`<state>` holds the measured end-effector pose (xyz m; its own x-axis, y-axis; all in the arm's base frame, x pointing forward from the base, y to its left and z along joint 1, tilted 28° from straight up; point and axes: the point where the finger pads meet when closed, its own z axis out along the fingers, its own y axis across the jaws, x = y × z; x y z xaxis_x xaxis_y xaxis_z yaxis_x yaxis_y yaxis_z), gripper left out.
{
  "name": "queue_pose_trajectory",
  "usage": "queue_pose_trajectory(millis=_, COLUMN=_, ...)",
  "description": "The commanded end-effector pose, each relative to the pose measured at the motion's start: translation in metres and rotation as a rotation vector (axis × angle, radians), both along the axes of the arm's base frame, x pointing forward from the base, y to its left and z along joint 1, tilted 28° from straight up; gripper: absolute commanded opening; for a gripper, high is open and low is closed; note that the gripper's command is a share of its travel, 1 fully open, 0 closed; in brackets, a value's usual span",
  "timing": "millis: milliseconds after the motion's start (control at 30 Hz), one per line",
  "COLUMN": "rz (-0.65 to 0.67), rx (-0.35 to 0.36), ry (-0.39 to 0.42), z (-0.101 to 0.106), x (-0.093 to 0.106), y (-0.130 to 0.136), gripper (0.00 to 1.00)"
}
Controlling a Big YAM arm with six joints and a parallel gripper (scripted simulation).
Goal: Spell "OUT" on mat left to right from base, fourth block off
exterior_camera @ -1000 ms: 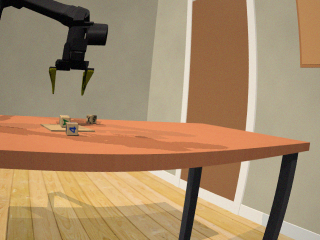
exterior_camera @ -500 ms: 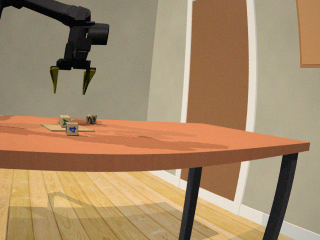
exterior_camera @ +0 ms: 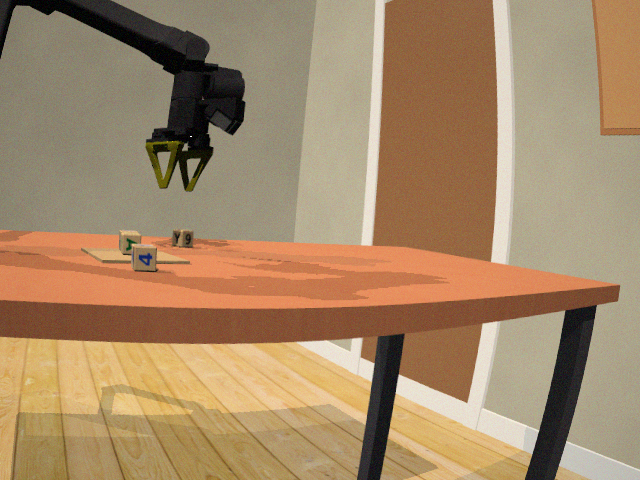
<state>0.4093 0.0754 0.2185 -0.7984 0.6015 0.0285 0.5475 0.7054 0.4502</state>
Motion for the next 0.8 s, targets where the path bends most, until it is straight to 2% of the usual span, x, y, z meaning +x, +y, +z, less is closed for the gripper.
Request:
queue_pose_trajectory(millis=0, rz=0.248, rx=-0.060, ry=-0.121, z=0.033, x=0.030, y=0.041, gripper=1.00)
queue_pose_trajectory(millis=133, rz=0.453, rx=-0.118, ry=-0.213, z=0.048, x=0.038, y=0.074, gripper=1.00)
queue_pose_trajectory(millis=233, rz=0.608, rx=-0.155, ry=-0.286, z=0.054, x=0.040, y=0.086, gripper=1.00)
queue_pose_trajectory(millis=300, rz=0.702, rx=-0.182, ry=-0.334, z=0.055, x=0.045, y=0.077, gripper=1.00)
queue_pose_trajectory(millis=367, rz=0.702, rx=-0.182, ry=-0.334, z=0.055, x=0.045, y=0.077, gripper=1.00)
queue_pose_trajectory(millis=400, rz=0.816, rx=-0.210, ry=-0.377, z=0.044, x=0.039, y=0.076, gripper=1.00)
queue_pose_trajectory(millis=433, rz=0.856, rx=-0.221, ry=-0.394, z=0.045, x=0.040, y=0.076, gripper=1.00)
queue_pose_trajectory(millis=467, rz=0.900, rx=-0.233, ry=-0.413, z=0.045, x=0.040, y=0.076, gripper=0.64)
queue_pose_trajectory(millis=633, rz=1.105, rx=-0.285, ry=-0.499, z=0.045, x=0.040, y=0.076, gripper=0.64)
queue_pose_trajectory(millis=767, rz=1.105, rx=-0.285, ry=-0.499, z=0.045, x=0.040, y=0.076, gripper=0.64)
